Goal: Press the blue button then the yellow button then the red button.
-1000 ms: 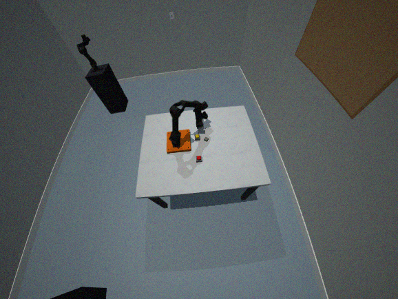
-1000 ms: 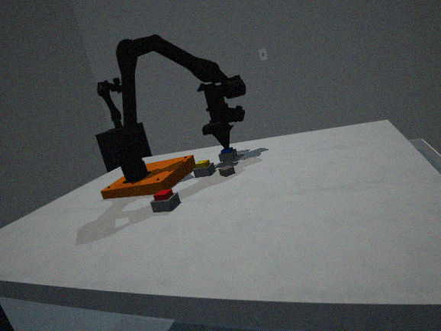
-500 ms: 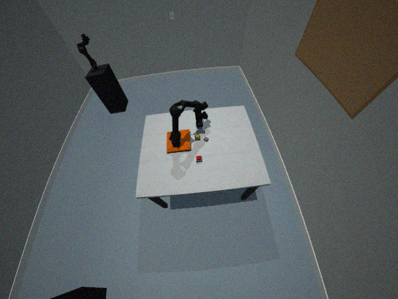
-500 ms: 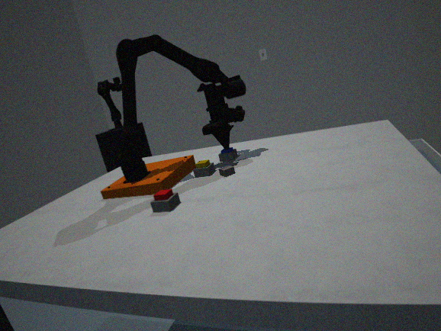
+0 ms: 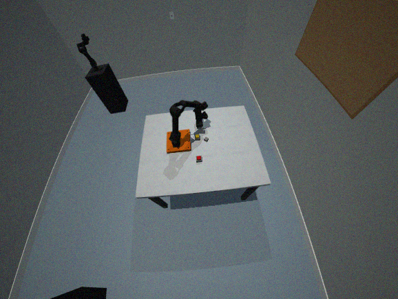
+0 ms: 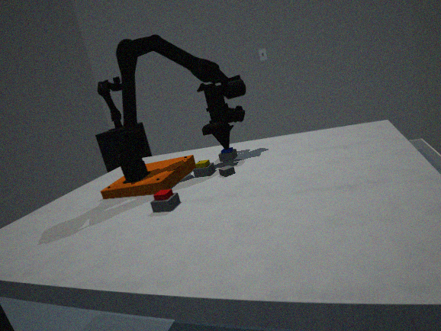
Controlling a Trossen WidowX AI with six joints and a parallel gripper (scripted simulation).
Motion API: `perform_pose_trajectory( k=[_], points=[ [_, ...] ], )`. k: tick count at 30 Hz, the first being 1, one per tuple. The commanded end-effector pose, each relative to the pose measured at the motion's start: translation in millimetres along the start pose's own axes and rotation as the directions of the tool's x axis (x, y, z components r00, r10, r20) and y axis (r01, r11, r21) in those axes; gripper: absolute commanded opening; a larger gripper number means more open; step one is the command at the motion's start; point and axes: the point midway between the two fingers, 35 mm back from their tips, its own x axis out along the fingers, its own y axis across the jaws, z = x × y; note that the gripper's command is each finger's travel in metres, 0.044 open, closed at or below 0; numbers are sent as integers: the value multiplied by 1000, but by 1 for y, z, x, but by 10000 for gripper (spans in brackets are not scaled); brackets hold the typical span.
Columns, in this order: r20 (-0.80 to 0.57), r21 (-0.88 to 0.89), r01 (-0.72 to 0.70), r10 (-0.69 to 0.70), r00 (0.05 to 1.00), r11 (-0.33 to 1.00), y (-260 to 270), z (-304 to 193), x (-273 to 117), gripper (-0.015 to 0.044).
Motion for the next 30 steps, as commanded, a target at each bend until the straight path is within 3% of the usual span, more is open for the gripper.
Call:
perform_pose_trajectory(
  k=[1, 20, 24, 30],
  points=[
    [-10, -3, 1, -1, 1000, 1000, 0, -1, 2, 20],
    [-10, -3, 1, -1, 1000, 1000, 0, -1, 2, 20],
    [-9, -3, 1, -1, 1000, 1000, 0, -1, -28, 20],
    [-10, -3, 1, -1, 1000, 1000, 0, 0, -33, 20]
  ],
)
